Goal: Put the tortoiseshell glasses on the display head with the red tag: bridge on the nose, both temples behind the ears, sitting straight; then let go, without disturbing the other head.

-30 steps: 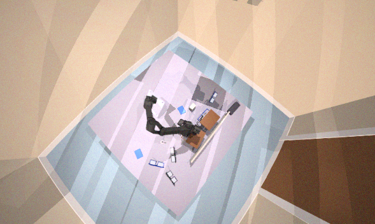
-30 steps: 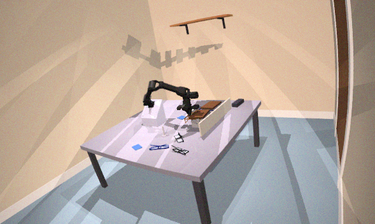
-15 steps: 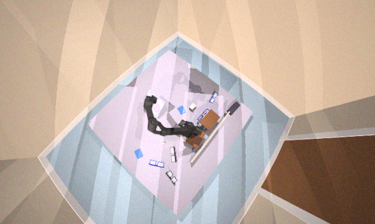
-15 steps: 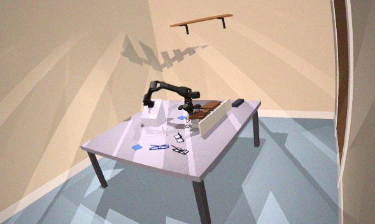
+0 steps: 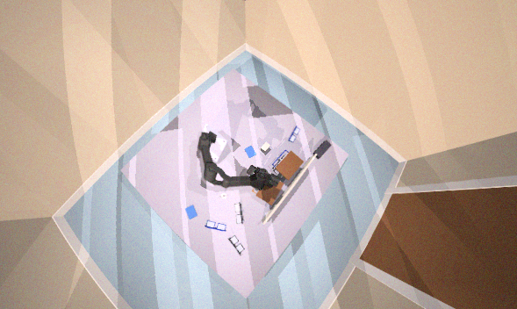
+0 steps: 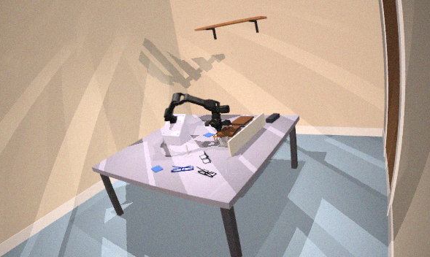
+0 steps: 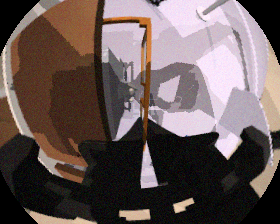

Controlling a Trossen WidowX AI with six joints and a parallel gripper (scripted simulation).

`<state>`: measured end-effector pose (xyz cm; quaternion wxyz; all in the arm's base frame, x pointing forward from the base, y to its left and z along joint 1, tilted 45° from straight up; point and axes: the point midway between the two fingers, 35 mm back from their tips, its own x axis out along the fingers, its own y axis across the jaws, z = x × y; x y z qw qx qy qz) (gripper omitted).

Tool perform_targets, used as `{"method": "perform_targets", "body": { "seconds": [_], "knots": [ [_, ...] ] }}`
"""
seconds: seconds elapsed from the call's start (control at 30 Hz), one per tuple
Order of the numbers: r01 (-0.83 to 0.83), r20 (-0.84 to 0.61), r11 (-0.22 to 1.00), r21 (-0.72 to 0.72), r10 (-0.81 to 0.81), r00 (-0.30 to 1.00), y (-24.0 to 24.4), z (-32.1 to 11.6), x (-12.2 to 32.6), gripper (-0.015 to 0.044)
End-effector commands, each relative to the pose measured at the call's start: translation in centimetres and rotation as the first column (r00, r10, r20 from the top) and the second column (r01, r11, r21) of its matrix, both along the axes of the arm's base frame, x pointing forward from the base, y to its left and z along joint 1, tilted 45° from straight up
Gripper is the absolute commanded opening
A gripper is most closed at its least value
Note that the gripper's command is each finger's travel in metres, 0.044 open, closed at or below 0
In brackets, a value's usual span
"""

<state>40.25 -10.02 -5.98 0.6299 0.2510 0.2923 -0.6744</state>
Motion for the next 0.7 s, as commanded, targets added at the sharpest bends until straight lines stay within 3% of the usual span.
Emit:
{"method": "perform_targets", "body": {
  "seconds": [0.0, 0.63, 0.67],
  "knots": [
    [-0.004, 0.001, 1.0, -0.006, 0.004, 1.0, -0.12, -0.02, 0.1, 0.0],
    [-0.004, 0.001, 1.0, -0.006, 0.004, 1.0, -0.51, -0.38, 0.13, 0.0],
    [0.0, 0.006, 1.0, 0.0, 0.0, 1.0, -0.41, -0.29, 0.17, 0.0026]
  ]
}}
